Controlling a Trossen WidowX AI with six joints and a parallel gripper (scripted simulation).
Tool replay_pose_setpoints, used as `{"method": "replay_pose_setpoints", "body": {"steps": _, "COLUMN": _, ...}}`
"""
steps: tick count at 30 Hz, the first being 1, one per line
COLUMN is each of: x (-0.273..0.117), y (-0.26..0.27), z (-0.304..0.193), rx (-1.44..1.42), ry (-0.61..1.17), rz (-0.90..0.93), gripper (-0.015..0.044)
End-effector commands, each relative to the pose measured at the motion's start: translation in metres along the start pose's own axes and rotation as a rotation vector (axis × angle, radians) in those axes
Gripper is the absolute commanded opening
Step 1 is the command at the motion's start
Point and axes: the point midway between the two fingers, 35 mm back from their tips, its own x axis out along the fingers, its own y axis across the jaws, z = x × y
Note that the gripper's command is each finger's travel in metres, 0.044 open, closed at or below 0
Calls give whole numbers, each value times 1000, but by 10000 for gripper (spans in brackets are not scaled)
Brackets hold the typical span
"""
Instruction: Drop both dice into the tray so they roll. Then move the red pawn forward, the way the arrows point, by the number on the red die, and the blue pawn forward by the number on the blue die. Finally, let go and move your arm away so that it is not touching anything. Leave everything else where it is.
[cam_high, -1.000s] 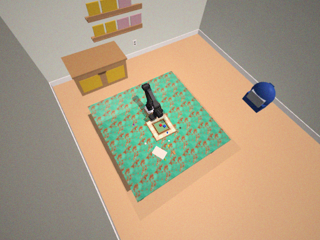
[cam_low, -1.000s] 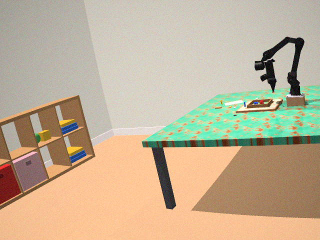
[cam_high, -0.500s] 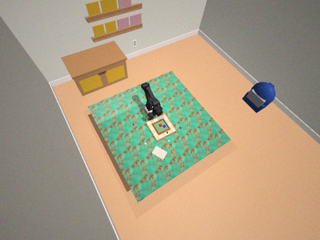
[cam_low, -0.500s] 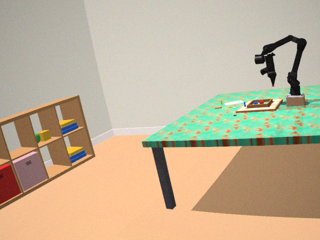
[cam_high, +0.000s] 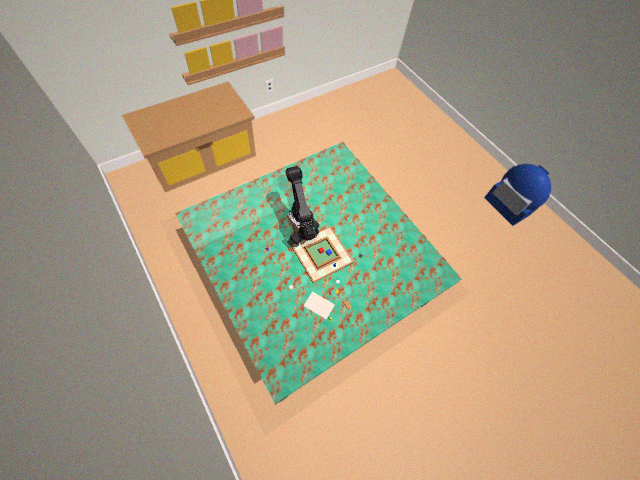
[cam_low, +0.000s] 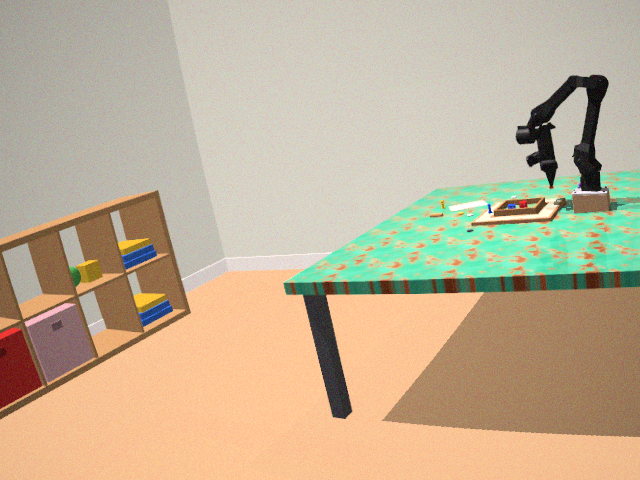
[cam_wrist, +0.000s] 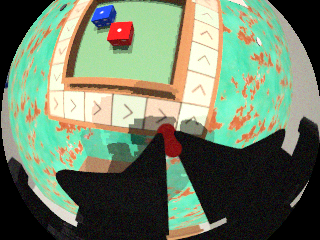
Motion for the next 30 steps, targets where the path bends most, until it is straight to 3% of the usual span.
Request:
{"method": "replay_pose_setpoints", "body": {"steps": 1, "x": 7, "y": -2, "z": -1, "rx": -6, "ry": 1, "rz": -4, "gripper": 0}}
{"method": "replay_pose_setpoints", "body": {"steps": 10, "x": 39, "y": -2, "z": -2, "rx": -6, "ry": 2, "rz": -5, "gripper": 0}}
{"method": "replay_pose_setpoints", "body": {"steps": 27, "x": 57, "y": -2, "z": -2, "rx": -6, "ry": 2, "rz": -5, "gripper": 0}}
{"method": "replay_pose_setpoints", "body": {"steps": 30, "x": 52, "y": -3, "z": 0, "rx": -2, "ry": -6, "rz": -3, "gripper": 79}}
